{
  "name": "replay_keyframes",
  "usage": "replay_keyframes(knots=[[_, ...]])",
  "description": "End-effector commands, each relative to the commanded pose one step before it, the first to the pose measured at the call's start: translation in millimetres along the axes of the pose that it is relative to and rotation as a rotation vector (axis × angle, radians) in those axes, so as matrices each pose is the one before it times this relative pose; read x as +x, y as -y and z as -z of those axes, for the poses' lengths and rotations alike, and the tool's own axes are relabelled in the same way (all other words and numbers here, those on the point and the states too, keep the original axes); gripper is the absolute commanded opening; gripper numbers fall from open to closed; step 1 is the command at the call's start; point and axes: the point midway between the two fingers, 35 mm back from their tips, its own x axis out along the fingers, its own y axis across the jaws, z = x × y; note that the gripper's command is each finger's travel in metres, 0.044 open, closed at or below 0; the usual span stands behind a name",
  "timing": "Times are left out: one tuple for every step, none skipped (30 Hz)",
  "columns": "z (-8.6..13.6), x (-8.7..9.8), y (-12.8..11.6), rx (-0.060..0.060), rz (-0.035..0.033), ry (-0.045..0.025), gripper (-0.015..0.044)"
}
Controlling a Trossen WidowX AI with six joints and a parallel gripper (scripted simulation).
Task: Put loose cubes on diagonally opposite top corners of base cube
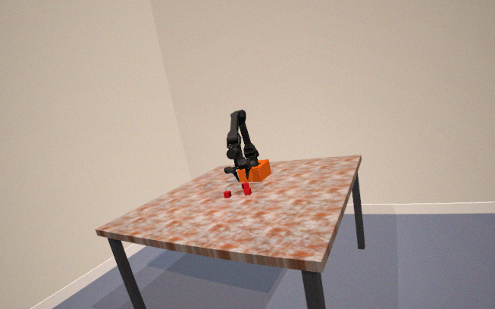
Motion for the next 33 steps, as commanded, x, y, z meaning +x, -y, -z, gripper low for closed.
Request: replay_keyframes(knots=[[1.72, -3.99, 11.48, 0.2226, -0.00060, 0.00013, 0.0265], [-0.06, -1.21, 3.11, 0.0642, 0.00034, -0.00001, 0.0265], [-0.22, -1.21, 3.11, 0.0642, 0.00035, 0.00001, 0.0265], [-0.38, -1.22, 3.10, 0.0642, 0.00035, 0.00003, 0.0265], [-0.54, -1.22, 3.08, 0.0642, 0.00035, 0.00006, 0.0265], [-0.69, -1.22, 3.06, 0.0642, 0.00035, 0.00008, 0.0265], [-0.85, -1.23, 3.02, 0.0642, 0.00035, 0.00010, 0.0265], [-1.01, -1.23, 2.98, 0.0642, 0.00035, 0.00012, 0.0265], [-1.16, -1.24, 2.93, 0.0642, 0.00035, 0.00015, 0.0265], [-1.31, -1.24, 2.88, 0.0642, 0.00034, 0.00017, 0.0265], [-1.46, -1.24, 2.81, 0.0642, 0.00034, 0.00019, 0.0265], [-1.60, -1.25, 2.74, 0.0642, 0.00033, 0.00022, 0.0265], [-1.74, -1.25, 2.66, 0.0642, 0.00032, 0.00024, 0.0265], [-1.88, -1.25, 2.57, 0.0642, 0.00031, 0.00026, 0.0265], [-2.01, -1.26, 2.48, 0.0642, 0.00030, 0.00028, 0.0265], [-2.14, -1.26, 2.38, 0.0642, 0.00028, 0.00030, 0.0265], [-2.26, -1.26, 2.27, 0.0642, 0.00027, 0.00032, 0.0265], [-2.38, -1.27, 2.15, 0.0642, 0.00025, 0.00034, 0.0265], [-2.49, -1.27, 2.03, 0.0642, 0.00023, 0.00036, 0.0265], [-2.60, -1.27, 1.91, 0.0642, 0.00021, 0.00038, 0.0265], [-2.70, -1.28, 1.77, 0.0642, 0.00019, 0.00039, 0.0265], [-2.79, -1.28, 1.64, 0.0642, 0.00017, 0.00041, 0.0265], [-2.88, -1.28, 1.49, 0.0642, 0.00015, 0.00042, 0.0265], [-2.95, -1.29, 1.35, 0.0642, 0.00013, 0.00044, 0.0265], [-3.02, -1.29, 1.19, 0.0642, 0.00010, 0.00045, 0.0265], [-3.09, -1.29, 1.04, 0.0642, 0.00008, 0.00046, 0.0265], [-3.14, -1.30, 0.88, 0.0642, 0.00005, 0.00047, 0.0265], [-3.19, -1.30, 0.72, 0.0642, 0.00002, 0.00047, 0.0265], [-3.23, -1.30, 0.56, 0.0642, -0.00001, 0.00048, 0.0265], [-3.26, -1.31, 0.39, 0.0642, -0.00003, 0.00048, 0.0265], [-3.28, -1.31, 0.22, 0.0642, -0.00006, 0.00049, 0.0265], [-2.69, -1.07, 0.04, 0.0526, -0.00007, 0.00040, 0.0265], [-1.62, -0.65, -0.05, 0.0315, -0.00005, 0.00024, 0.0265]])
